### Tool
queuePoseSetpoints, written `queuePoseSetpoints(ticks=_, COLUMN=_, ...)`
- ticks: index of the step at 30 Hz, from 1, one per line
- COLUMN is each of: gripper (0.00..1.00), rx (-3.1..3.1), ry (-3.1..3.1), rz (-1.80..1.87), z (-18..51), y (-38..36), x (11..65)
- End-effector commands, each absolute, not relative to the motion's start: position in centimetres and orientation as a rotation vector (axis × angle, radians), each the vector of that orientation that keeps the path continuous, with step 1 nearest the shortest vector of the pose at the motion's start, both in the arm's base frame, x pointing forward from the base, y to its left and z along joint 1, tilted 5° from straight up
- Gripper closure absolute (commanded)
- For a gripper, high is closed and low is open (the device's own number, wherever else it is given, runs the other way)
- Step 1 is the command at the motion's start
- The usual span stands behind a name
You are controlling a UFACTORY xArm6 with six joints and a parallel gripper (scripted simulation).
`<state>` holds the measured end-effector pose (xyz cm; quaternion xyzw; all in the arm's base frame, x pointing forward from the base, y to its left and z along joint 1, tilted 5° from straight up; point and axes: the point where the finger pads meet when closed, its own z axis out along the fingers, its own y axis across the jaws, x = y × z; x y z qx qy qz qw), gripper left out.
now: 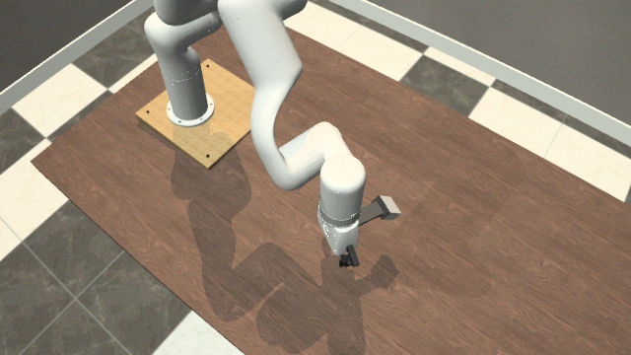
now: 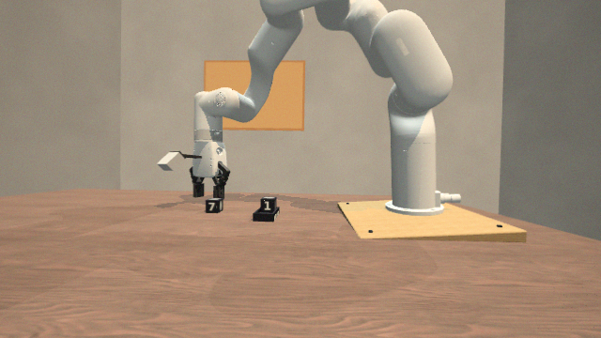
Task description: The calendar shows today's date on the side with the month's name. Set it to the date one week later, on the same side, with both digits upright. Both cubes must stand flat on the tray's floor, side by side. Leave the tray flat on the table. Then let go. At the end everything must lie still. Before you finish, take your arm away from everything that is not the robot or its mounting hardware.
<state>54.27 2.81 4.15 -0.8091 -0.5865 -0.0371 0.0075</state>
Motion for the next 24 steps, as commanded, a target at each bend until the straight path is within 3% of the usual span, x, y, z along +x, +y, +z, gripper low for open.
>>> queuePoseSetpoints(ticks=1, gripper=0.0, rx=-2.532, ry=-1.835, rz=-0.122, z=4.3, y=2.8, x=54.4)
queuePoseSetpoints(ticks=24, gripper=0.0, rx=-2.537, ry=-1.828, rz=-0.122, z=8.1, y=2.6, x=54.2)
